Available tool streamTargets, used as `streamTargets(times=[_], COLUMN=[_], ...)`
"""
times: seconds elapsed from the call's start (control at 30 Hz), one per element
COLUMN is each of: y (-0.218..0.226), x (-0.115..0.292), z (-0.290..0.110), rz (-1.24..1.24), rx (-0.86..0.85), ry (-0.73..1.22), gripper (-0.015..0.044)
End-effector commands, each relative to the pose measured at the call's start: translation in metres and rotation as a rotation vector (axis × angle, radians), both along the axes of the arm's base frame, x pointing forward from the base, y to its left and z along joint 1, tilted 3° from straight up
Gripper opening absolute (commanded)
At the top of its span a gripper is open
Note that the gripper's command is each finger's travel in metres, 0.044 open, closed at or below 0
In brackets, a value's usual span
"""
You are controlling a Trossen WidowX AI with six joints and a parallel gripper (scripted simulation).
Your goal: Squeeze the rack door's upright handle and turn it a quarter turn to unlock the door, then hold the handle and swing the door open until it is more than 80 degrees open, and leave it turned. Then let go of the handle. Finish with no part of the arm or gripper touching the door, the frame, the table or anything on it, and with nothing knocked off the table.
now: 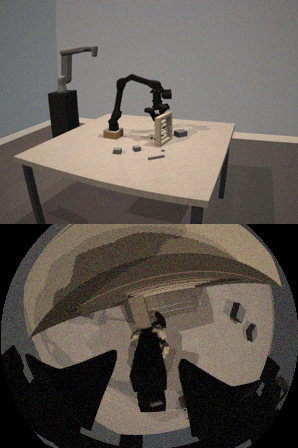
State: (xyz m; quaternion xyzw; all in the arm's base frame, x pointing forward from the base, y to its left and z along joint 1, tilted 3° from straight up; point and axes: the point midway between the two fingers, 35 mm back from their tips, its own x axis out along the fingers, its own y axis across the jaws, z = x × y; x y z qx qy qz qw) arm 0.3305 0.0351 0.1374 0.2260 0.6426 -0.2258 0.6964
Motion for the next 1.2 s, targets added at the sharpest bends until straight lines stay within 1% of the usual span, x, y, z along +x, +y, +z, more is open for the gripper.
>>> streamTargets(times=[0.0, 0.77, 0.97, 1.17], y=[-0.0007, -0.0007, -0.0007, -0.0007], x=[-0.001, -0.001, -0.001, -0.001], z=[-0.0013, -0.0014, -0.0014, -0.0014], rz=[-0.16, -1.288, -1.32, -1.32], rx=[0.007, 0.087, 0.089, 0.089], ry=[0.001, -0.029, -0.03, -0.03], gripper=[0.0299, 0.0299, 0.0299, 0.0259])
